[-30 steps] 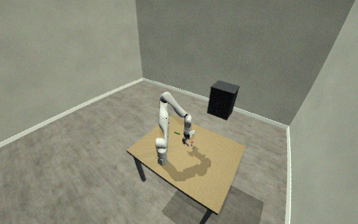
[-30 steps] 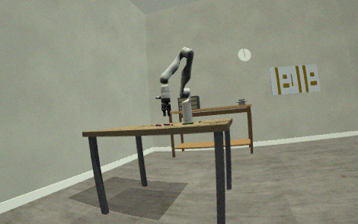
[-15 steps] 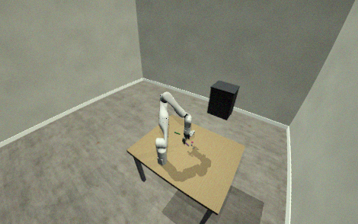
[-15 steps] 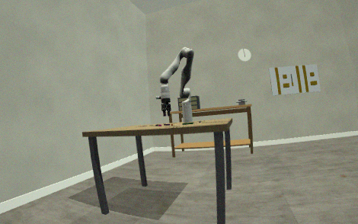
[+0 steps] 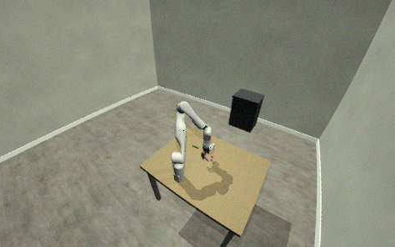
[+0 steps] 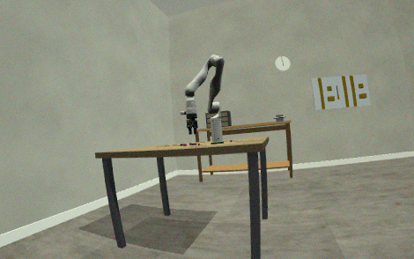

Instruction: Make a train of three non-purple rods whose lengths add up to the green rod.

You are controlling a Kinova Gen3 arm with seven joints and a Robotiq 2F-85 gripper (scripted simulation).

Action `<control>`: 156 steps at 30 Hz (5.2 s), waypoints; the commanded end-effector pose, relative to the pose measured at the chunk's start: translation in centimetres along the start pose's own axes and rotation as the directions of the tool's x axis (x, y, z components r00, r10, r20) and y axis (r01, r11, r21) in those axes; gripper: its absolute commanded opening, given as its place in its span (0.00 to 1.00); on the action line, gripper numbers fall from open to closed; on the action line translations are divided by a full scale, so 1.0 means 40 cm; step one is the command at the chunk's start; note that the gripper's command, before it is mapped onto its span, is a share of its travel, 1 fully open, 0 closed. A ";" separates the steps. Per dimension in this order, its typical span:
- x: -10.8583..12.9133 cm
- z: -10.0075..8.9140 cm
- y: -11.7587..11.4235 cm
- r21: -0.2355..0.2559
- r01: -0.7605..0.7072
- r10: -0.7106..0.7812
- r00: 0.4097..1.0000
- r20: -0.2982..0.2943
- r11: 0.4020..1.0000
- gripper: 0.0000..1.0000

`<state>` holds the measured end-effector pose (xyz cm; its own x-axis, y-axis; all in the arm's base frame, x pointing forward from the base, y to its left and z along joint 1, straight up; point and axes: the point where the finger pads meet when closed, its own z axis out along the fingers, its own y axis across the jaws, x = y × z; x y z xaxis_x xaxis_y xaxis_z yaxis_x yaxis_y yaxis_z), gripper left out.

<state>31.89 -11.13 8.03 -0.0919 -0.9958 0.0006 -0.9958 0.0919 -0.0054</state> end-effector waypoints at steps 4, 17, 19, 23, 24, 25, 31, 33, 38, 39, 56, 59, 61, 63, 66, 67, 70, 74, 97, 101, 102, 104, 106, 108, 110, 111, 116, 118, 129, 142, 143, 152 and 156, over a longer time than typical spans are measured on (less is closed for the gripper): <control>0.000 -0.001 -0.001 0.001 0.000 0.000 1.000 0.000 1.000 1.00; 0.000 -0.001 -0.001 0.001 0.000 0.000 1.000 0.000 1.000 1.00; 0.000 -0.001 -0.001 0.001 0.000 0.000 1.000 0.000 1.000 1.00; 0.000 -0.001 -0.001 0.001 0.000 0.000 1.000 0.000 1.000 1.00; 0.000 -0.001 -0.001 0.001 0.000 0.000 1.000 0.000 1.000 1.00; 0.000 -0.001 -0.001 0.001 0.000 0.000 1.000 0.000 1.000 1.00; 0.000 -0.001 -0.001 0.001 0.000 0.000 1.000 0.000 1.000 1.00; 0.000 -0.001 -0.001 0.001 0.000 0.000 1.000 0.000 1.000 1.00; 0.000 -0.001 -0.001 0.001 0.000 0.000 1.000 0.000 1.000 1.00; 0.000 -0.001 -0.001 0.001 0.000 0.000 1.000 0.000 1.000 1.00; -0.017 0.003 -0.002 -0.009 0.109 -0.109 0.994 0.004 0.994 1.00; -0.020 0.003 -0.003 -0.011 0.133 -0.133 0.991 0.005 0.991 1.00; -0.029 0.005 -0.004 -0.015 0.188 -0.188 0.982 0.008 0.982 1.00; -0.039 0.007 -0.005 -0.019 0.253 -0.253 0.967 0.011 0.967 1.00; -0.058 0.010 -0.008 -0.026 0.368 -0.367 0.930 0.018 0.930 1.00; -0.065 0.011 -0.009 -0.027 0.409 -0.409 0.912 0.020 0.912 1.00; -0.088 0.013 -0.013 -0.031 0.540 -0.539 0.842 0.029 0.841 1.00; -0.113 0.016 -0.018 -0.032 0.672 -0.671 0.741 0.039 0.740 1.00; -0.315 0.009 -0.076 0.007 0.939 -0.939 -0.343 0.031 -0.343 1.00; -0.349 0.004 -0.086 0.007 0.868 -0.868 -0.497 0.019 -0.497 1.00; -0.356 0.003 -0.088 0.007 0.850 -0.849 -0.527 0.016 -0.527 1.00; -0.369 0.001 -0.092 0.005 0.814 -0.814 -0.580 0.011 -0.580 1.00; -0.380 -0.001 -0.095 0.004 0.783 -0.783 -0.622 0.007 -0.622 1.00; -0.385 -0.002 -0.096 0.003 0.769 -0.769 -0.639 0.005 -0.639 1.00; -0.389 -0.002 -0.097 0.002 0.757 -0.757 -0.654 0.003 -0.654 1.00; -0.392 -0.003 -0.098 0.002 0.746 -0.746 -0.666 0.002 -0.666 1.00; -0.403 -0.005 -0.101 -0.001 0.713 -0.713 -0.701 -0.002 -0.701 1.00; -0.404 -0.005 -0.101 -0.001 0.709 -0.709 -0.705 -0.003 -0.705 1.00; -0.404 -0.005 -0.101 -0.001 0.708 -0.708 -0.707 -0.003 -0.707 1.00; -0.404 -0.005 -0.101 -0.001 0.708 -0.708 -0.707 -0.003 -0.707 1.00; -0.404 -0.005 -0.101 -0.001 0.708 -0.708 -0.707 -0.003 -0.707 1.00; -0.404 -0.005 -0.101 -0.001 0.708 -0.708 -0.707 -0.003 -0.707 1.00; -0.404 -0.005 -0.101 -0.001 0.708 -0.708 -0.707 -0.003 -0.707 1.00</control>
<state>37.37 4.59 8.21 0.7696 0.6385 0.0048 0.6385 -0.7696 0.0046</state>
